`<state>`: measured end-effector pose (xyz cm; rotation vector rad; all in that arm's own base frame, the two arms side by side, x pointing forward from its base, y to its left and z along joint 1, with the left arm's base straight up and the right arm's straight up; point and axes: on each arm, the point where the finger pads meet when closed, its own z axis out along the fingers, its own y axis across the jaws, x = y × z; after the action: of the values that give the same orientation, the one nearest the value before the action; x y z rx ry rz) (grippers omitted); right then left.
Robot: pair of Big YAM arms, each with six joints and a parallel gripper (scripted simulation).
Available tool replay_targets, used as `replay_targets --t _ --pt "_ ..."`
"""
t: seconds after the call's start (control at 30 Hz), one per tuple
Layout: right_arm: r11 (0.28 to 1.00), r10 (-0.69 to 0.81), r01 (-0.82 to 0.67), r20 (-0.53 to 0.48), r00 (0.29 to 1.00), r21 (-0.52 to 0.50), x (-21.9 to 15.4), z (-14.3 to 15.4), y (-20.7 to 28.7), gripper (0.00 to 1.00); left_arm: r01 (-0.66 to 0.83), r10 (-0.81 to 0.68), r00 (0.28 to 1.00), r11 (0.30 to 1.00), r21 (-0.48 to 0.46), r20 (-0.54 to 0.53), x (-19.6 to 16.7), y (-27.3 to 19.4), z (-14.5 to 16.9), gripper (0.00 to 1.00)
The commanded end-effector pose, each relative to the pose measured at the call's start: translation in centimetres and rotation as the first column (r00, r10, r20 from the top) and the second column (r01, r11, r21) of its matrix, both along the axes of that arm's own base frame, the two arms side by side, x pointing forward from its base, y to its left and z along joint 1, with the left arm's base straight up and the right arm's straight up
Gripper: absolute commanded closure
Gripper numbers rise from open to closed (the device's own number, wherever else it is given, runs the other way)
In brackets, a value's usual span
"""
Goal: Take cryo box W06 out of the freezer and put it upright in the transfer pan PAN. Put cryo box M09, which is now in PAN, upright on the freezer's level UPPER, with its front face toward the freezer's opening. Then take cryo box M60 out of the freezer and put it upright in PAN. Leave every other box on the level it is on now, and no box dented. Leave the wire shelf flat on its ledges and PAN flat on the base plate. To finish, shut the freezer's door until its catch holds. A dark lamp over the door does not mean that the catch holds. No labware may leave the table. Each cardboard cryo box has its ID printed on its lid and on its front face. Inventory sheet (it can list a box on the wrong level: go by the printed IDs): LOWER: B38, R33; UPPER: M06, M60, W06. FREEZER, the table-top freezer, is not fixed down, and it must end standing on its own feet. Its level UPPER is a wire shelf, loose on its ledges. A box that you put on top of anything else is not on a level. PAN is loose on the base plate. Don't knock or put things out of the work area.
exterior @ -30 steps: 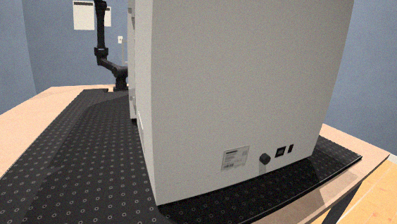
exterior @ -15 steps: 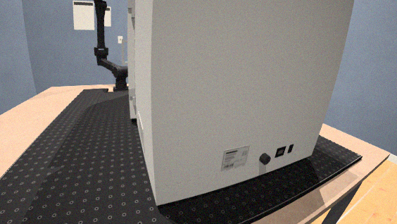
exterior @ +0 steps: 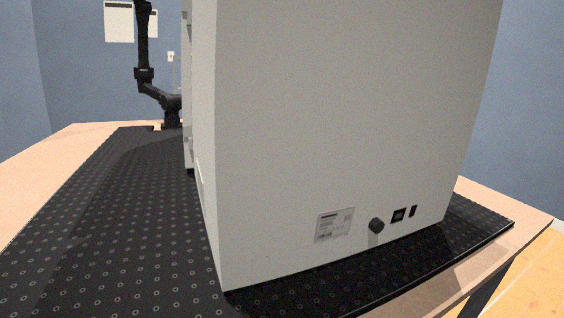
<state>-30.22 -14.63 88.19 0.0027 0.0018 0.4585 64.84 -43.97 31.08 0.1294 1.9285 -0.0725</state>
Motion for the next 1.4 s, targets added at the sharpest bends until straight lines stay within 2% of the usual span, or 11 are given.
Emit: replay_targets --t 0.0,0.4,0.5,0.97,1.07,1.37 --pt "1.000 -0.011 0.010 -0.026 1.000 -0.016 1.3 0.3 0.7 1.00 -0.002 0.005 0.998 0.998 -0.063 0.056 -1.0 -0.4 3.6 0.23" --pt "1.000 -0.011 0.010 -0.026 1.000 -0.016 1.3 0.3 0.7 1.00 -0.002 0.005 0.999 0.998 -0.063 0.054 -2.9 -0.1 3.7 0.23" --pt "1.000 -0.011 0.010 -0.026 1.000 -0.016 1.3 0.3 0.7 1.00 -0.003 0.008 0.998 0.998 -0.070 0.062 -2.4 -0.5 4.0 0.23" --pt "1.000 -0.011 0.010 -0.026 1.000 -0.016 1.3 0.3 0.7 1.00 -0.002 0.005 0.999 0.998 -0.063 0.053 -5.4 0.2 3.6 0.23" --pt "1.000 -0.011 0.010 -0.026 1.000 -0.016 1.3 0.3 0.7 1.00 -0.004 0.007 0.999 0.998 -0.060 0.049 -4.9 -0.2 3.0 0.23" --pt "1.000 -0.011 0.010 -0.026 1.000 -0.016 1.3 0.3 0.7 1.00 -0.003 0.006 0.999 0.998 -0.063 0.051 -7.0 0.5 3.5 0.23"
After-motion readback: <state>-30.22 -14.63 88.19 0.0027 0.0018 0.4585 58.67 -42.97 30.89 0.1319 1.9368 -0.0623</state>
